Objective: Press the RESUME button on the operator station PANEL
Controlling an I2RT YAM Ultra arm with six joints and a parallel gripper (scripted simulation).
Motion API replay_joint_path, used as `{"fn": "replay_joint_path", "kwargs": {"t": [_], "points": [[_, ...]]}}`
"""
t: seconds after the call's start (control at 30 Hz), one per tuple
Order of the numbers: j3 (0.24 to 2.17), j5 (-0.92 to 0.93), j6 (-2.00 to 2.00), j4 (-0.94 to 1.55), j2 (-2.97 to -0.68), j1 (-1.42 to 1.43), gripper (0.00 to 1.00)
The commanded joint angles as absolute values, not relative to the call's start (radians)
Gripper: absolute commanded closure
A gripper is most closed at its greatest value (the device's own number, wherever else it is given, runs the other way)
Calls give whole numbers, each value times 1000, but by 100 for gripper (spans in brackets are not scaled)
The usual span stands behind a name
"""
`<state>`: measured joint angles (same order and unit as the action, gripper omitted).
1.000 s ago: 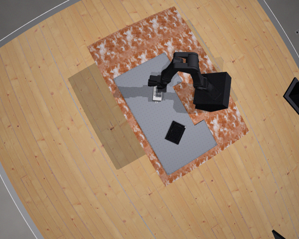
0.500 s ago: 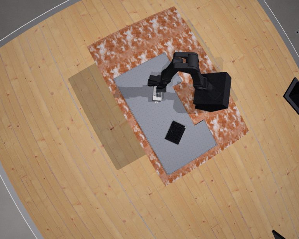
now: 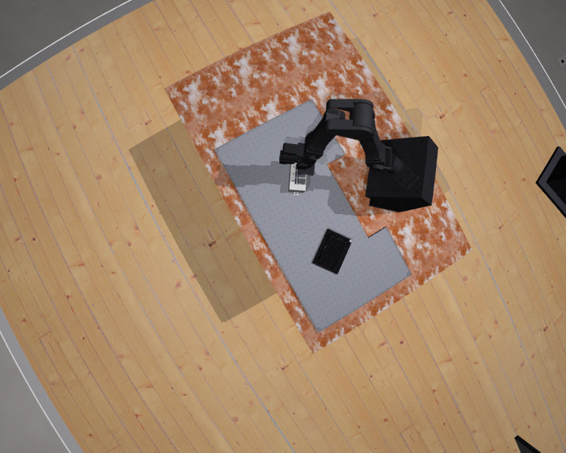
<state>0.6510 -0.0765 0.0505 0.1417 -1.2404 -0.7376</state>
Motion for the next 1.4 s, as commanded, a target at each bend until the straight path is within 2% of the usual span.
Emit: {"fn": "replay_joint_path", "kwargs": {"t": [0.0, 1.37], "points": [[645, -71, 55, 119, -1256, -750, 100], [665, -70, 58, 67, -1308, -755, 100]]}}
